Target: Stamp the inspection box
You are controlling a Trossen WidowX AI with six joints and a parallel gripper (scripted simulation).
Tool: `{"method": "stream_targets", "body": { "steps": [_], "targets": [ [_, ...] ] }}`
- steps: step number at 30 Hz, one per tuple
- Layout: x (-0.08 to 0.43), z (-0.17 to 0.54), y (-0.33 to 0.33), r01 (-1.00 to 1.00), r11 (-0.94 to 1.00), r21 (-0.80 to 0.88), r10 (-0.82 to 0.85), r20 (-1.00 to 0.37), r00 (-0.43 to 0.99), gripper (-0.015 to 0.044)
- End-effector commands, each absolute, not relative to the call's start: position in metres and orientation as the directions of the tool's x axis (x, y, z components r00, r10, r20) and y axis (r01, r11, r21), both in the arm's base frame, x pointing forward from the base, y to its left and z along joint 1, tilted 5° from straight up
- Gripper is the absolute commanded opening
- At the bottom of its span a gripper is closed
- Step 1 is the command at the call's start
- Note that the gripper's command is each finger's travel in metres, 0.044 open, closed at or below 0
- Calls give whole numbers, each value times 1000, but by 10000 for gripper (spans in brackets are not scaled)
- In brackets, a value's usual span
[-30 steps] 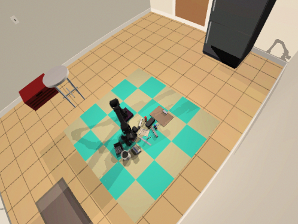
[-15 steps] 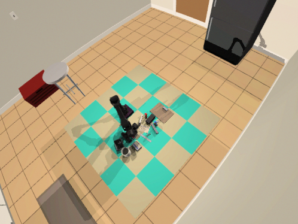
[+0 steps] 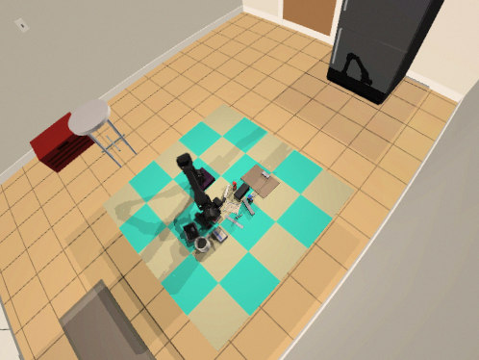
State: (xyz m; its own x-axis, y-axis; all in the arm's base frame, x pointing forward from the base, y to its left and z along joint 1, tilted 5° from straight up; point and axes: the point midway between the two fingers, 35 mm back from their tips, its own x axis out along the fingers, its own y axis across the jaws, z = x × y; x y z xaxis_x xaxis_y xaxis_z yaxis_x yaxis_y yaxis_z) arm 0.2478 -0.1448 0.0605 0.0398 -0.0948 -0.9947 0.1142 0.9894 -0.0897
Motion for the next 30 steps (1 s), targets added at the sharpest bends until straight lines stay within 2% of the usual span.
{"method": "stream_targets", "body": {
  "steps": [1,30],
  "targets": [
    [248,63,-144,113,990,-88,-94,-995,42,0],
    [248,96,-142,113,990,-88,-93,-995,42,0]
  ]
}}
